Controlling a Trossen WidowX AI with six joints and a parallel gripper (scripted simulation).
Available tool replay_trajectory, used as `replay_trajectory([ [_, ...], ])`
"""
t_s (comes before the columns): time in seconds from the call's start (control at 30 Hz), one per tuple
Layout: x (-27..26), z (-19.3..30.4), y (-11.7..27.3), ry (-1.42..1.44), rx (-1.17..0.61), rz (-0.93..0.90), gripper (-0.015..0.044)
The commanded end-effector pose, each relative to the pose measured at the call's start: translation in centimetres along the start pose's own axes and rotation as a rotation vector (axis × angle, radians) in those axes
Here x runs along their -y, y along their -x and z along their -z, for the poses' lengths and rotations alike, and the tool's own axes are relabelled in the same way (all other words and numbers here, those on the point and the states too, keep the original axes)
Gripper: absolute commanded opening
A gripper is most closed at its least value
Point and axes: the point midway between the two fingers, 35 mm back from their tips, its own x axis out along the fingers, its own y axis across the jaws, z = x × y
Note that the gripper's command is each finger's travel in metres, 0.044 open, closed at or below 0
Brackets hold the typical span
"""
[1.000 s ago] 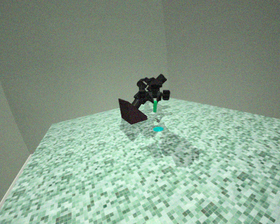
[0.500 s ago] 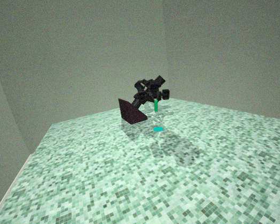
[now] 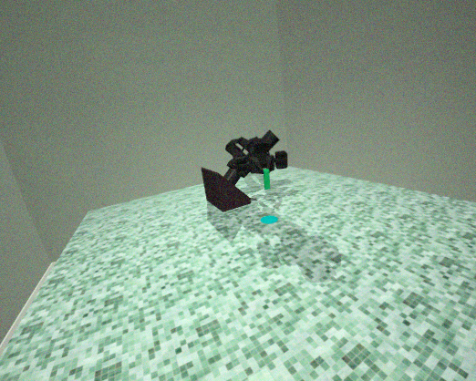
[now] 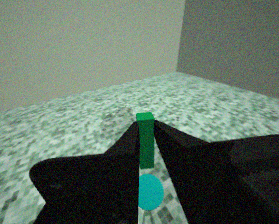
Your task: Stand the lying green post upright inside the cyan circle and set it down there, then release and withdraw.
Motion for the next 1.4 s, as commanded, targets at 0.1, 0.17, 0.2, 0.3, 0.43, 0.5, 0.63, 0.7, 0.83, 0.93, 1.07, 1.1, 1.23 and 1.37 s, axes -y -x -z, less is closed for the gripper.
replay_trajectory([
  [0.1,0.2,0.2,-0.1,-0.009,0.002,0.001,0.0023],
  [0.17,0.2,0.2,-0.1,-0.009,0.002,0.001,0.0023],
  [0.2,0.2,0.2,-0.1,-0.009,0.002,0.001,0.0023],
  [0.3,0.2,0.2,-0.1,-0.009,0.002,0.001,0.0023],
  [0.43,0.2,0.6,-0.4,-0.017,-0.005,0.012,0.0023],
  [0.5,0.2,0.8,-0.6,-0.023,-0.009,0.021,0.0023],
  [0.63,0.2,1.5,-1.0,-0.033,-0.016,0.038,0.0023],
  [0.7,0.2,1.8,-1.2,-0.038,-0.019,0.046,0.0023],
  [0.83,0.2,2.5,-1.5,-0.045,-0.023,0.062,0.0023],
  [0.93,0.1,3.0,-1.8,-0.049,-0.025,0.072,0.0023],
  [1.07,0.1,3.7,-2.0,-0.053,-0.025,0.086,0.0023],
  [1.1,0.1,3.8,-2.1,-0.054,-0.025,0.089,0.0023],
  [1.23,0.1,4.5,-2.3,-0.056,-0.022,0.1,0.0023],
  [1.37,0.1,5.2,-2.4,-0.057,-0.018,0.109,0.0023],
])
